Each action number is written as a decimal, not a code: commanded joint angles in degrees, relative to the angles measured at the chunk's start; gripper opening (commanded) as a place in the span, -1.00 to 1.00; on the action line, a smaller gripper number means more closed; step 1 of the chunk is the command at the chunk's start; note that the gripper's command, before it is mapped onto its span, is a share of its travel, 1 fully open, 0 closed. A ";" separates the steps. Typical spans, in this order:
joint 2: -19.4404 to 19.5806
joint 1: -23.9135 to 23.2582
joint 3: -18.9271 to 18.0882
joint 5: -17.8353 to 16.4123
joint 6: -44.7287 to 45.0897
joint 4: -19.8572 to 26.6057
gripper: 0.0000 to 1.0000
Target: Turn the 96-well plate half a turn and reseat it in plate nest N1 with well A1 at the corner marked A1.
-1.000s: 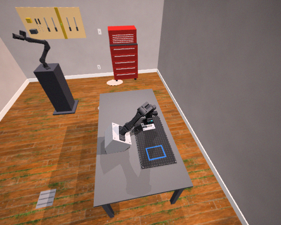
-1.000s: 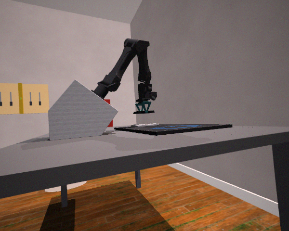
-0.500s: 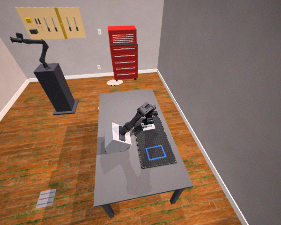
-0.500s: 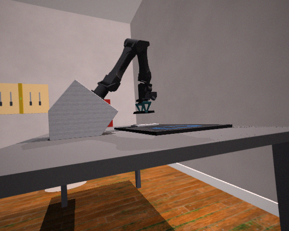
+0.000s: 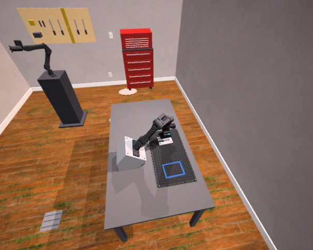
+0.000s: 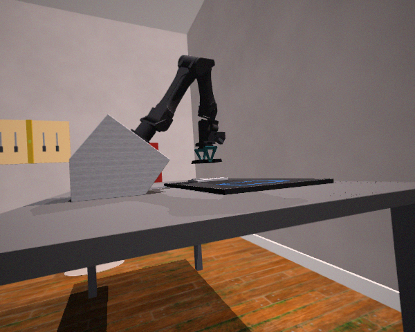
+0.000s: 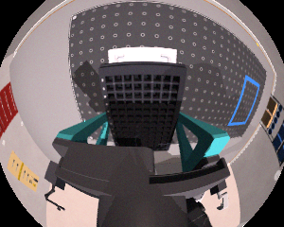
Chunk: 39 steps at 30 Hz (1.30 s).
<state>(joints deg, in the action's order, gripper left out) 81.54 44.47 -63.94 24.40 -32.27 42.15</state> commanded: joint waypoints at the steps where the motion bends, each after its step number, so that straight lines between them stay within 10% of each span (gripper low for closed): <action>1: -0.35 0.29 -0.55 0.26 0.04 -0.02 -1.00; 39: 6.15 -3.81 2.52 -1.87 3.86 -11.13 -1.00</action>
<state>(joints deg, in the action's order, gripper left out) 87.90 40.60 -61.30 22.57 -28.77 32.32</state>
